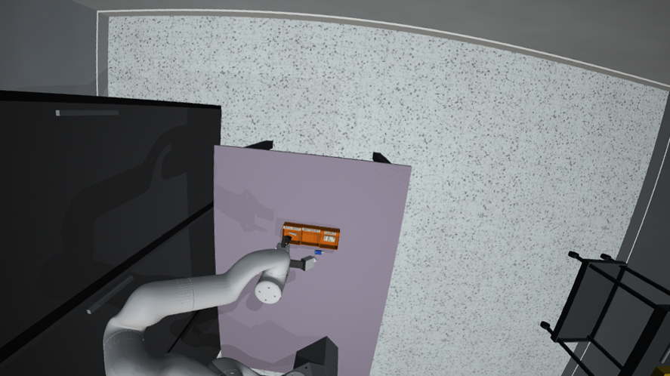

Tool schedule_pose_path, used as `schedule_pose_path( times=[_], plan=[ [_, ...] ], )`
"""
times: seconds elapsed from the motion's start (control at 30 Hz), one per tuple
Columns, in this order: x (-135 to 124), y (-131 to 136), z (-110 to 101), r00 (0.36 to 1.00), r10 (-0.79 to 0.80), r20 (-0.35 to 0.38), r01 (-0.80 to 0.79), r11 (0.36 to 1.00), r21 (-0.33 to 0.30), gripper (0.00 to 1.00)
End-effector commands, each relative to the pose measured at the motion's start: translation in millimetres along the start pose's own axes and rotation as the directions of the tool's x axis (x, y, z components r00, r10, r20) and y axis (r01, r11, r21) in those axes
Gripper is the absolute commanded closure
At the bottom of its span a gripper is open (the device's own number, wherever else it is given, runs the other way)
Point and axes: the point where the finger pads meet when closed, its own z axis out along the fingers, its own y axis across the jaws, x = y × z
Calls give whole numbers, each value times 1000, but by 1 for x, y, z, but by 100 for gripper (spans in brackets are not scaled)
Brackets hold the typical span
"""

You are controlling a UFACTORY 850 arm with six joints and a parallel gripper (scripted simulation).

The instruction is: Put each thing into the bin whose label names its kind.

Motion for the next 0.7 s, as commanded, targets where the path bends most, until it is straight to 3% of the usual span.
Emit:
schedule_pose_path(
  times=[0.0,0.07,0.43,0.67],
  plan=[
    [0,-1,-22,1000,0,1,0,1000,0,0],
    [0,-1,-22,1000,0,1,0,1000,0,0],
    [0,-1,-66,1000,0,1,0,1000,0,0],
    [0,-1,-66,1000,0,1,0,1000,0,0]
  ],
)
